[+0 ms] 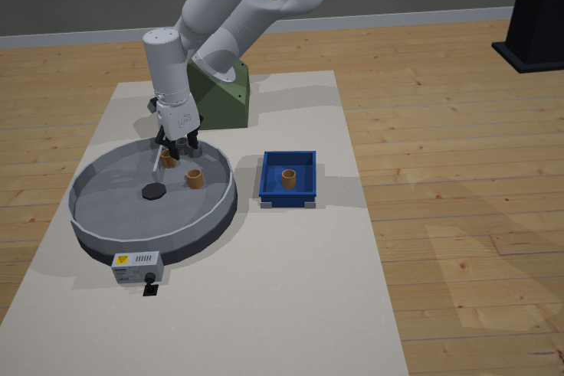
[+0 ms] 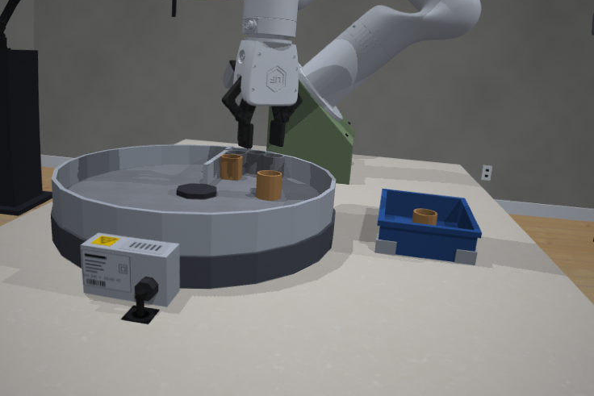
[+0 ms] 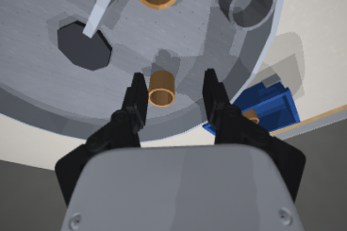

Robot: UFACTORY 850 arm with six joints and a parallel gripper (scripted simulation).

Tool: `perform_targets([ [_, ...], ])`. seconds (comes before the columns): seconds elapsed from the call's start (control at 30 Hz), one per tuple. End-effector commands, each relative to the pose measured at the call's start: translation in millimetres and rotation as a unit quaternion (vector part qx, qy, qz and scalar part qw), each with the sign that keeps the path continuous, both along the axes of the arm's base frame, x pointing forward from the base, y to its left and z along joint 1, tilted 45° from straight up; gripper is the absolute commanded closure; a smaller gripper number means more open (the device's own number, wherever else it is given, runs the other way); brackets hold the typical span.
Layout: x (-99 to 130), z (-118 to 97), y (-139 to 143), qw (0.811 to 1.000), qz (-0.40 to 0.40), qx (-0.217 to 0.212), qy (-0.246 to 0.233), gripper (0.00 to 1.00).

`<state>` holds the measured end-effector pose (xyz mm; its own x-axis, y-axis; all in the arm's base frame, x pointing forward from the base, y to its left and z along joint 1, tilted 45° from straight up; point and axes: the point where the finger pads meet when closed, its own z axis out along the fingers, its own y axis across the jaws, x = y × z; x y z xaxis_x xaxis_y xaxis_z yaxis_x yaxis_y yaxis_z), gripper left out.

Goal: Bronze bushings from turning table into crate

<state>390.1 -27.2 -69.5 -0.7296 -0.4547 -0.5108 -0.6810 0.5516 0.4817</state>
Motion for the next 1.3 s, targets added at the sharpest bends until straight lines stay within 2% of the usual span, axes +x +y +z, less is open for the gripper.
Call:
perform_targets([
  [0.0,0,0,-1,1.000,-0.005,0.004,0.006,0.38],
  [0.43,-1,-1,1,1.000,-0.007,0.006,0.008,0.38],
  [0.67,4,-33,32,1.000,-0.008,0.006,0.007,0.38],
  [1.27,4,-34,32,1.000,-0.008,0.006,0.007,0.38],
])
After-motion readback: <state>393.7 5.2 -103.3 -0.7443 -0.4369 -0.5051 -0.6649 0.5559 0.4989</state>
